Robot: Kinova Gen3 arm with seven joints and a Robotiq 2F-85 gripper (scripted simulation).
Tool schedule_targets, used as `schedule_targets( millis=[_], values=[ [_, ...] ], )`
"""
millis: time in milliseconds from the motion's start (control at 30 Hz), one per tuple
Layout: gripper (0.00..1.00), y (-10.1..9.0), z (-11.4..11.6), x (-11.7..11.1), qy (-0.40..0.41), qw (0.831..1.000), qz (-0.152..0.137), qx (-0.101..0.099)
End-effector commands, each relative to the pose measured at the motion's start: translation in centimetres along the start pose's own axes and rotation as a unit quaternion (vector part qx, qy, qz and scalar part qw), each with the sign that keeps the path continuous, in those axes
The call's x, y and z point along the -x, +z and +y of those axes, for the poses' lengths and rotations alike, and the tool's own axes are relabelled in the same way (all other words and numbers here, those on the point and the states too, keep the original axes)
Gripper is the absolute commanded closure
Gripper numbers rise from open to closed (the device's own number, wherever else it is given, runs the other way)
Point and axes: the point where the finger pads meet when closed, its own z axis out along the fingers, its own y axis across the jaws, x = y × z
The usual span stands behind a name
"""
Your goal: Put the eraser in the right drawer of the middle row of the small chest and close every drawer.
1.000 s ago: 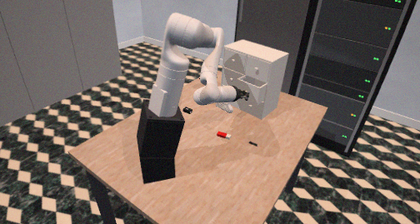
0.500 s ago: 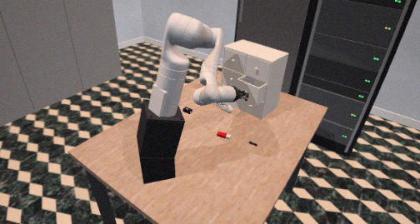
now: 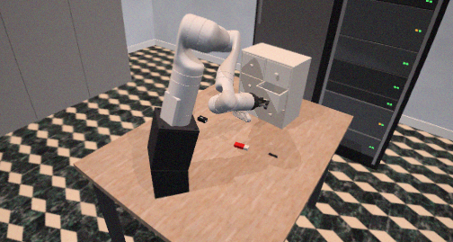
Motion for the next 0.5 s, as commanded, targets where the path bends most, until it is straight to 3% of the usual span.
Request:
schedule_targets(
  millis=[0,467],
  values=[
    [0.67,-0.02,0.01,-0.01,0.000,1.000,0.000,0.000],
    [0.67,-0.39,0.01,-0.15,0.000,1.000,0.000,0.000]
  ],
)
